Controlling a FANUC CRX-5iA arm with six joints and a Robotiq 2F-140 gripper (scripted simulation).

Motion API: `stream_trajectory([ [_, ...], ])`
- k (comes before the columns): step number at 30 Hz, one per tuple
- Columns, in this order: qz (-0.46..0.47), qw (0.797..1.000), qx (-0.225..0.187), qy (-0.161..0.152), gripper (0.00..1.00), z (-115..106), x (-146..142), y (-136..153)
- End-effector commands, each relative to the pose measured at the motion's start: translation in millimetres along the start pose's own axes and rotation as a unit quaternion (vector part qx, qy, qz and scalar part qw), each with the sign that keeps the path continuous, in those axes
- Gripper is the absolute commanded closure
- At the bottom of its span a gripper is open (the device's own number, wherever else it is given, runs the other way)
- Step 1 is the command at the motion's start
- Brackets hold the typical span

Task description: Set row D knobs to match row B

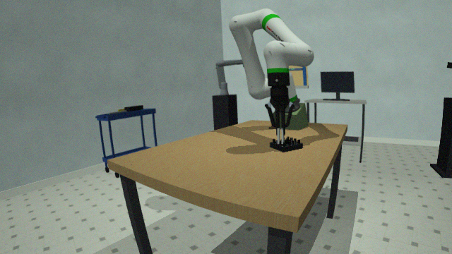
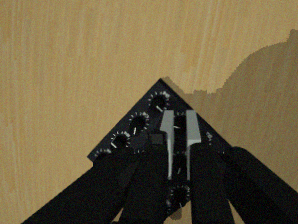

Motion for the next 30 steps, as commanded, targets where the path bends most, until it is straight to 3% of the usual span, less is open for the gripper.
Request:
stream_trajectory([
  [1, 0.036, 0.999, 0.001, 0.004, 0.95, -0.1, -0.5, 0.0],
  [15, 0.195, 0.981, 0.002, 0.004, 0.95, -0.1, -0.5, 0.0],
  [30, 0.257, 0.966, 0.002, 0.004, 0.95, -0.1, -0.5, 0.0],
])
Point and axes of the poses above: the point where the finger pads meet when closed, its own z axis out along the fingers, its own x axis across the jaws, y = z × x, the point moved 5 cm from there along -z, back along the fingers, and after that the axes turned 15 degrees about -z, right-handed, at the moved point
